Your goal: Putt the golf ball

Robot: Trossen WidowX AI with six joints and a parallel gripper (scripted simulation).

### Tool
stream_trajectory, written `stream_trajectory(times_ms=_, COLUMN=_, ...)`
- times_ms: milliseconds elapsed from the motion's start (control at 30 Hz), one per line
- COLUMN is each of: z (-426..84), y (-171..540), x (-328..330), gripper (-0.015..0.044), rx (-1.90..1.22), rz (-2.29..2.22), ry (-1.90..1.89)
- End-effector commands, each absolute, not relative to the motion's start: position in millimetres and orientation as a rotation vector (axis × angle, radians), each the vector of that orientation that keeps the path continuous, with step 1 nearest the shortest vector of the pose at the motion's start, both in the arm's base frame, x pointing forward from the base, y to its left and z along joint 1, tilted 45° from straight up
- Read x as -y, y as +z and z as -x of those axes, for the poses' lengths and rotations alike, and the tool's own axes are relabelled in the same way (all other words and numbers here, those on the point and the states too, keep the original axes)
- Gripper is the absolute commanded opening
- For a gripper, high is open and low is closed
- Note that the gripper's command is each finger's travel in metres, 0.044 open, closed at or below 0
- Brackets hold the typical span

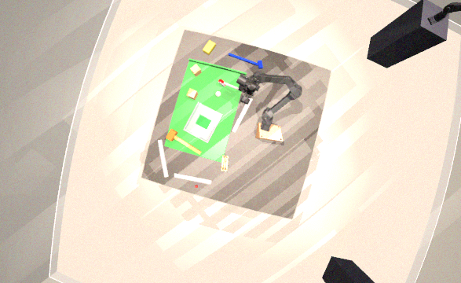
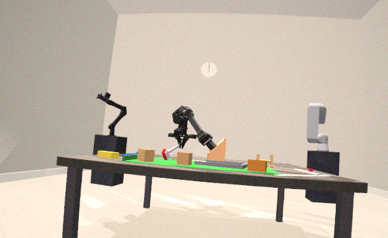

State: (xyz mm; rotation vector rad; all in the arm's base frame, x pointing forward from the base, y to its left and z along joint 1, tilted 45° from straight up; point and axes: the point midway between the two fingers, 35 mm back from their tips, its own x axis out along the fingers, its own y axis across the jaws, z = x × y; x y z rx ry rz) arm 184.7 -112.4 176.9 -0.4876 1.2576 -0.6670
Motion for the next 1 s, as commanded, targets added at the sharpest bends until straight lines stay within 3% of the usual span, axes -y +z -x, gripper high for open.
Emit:
stream_trajectory(times_ms=0, z=-184.3, y=181.4, x=115.6, gripper=0.0000, rx=-1.245, rz=0.483, ry=-0.666)
stream_trajectory(times_ms=200, z=-188.5, y=172.8, x=108.7, gripper=0.0000, rx=-1.258, rz=0.481, ry=-0.663)
stream_trajectory(times_ms=567, z=-210.1, y=89.3, x=16.7, gripper=0.0000, rx=-1.251, rz=0.478, ry=-0.660)
stream_trajectory(times_ms=967, z=-207.2, y=105.6, x=-3.7, gripper=0.0000, rx=-1.253, rz=0.476, ry=-0.657)
